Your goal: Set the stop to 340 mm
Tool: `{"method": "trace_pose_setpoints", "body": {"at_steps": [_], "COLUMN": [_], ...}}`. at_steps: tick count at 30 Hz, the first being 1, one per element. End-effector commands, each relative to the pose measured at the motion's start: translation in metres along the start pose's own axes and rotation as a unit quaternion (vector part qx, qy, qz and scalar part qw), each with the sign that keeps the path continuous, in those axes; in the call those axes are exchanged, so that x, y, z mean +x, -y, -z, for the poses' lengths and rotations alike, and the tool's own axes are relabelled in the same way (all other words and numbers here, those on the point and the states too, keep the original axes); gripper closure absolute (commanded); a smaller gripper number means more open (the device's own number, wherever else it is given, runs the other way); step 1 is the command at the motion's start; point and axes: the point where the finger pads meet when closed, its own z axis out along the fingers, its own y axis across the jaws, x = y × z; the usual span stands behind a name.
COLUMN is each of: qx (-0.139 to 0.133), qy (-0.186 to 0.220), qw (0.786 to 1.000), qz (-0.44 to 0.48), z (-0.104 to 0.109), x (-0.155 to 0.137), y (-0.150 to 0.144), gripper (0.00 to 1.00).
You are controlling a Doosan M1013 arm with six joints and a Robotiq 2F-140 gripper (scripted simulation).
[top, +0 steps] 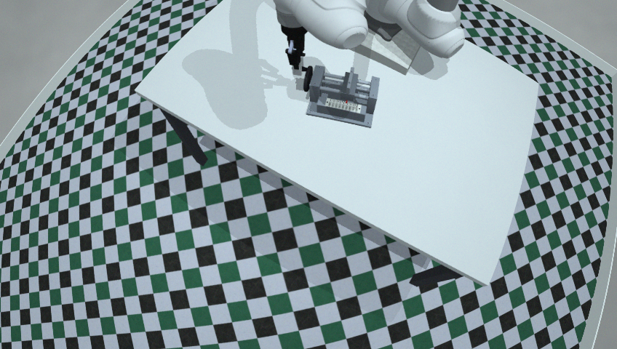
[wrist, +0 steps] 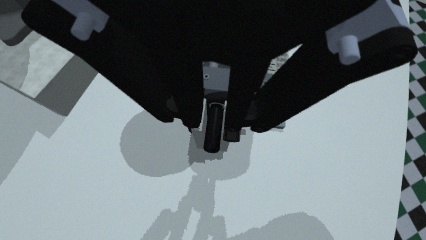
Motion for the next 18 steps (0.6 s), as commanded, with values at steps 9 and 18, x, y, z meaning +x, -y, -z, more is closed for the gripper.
{"method": "trace_pose_setpoints", "body": {"at_steps": [9,18], "qx": [0.000,0.000], "qy": [0.000,0.000], "qw": [1.000,1.000], "qz": [0.000,0.000], "z": [-0.0051,-0.0074], "x": [-0.0001,-0.0001], "y": [-0.0055,-0.0072], "gripper": [0.96,0.96]}}
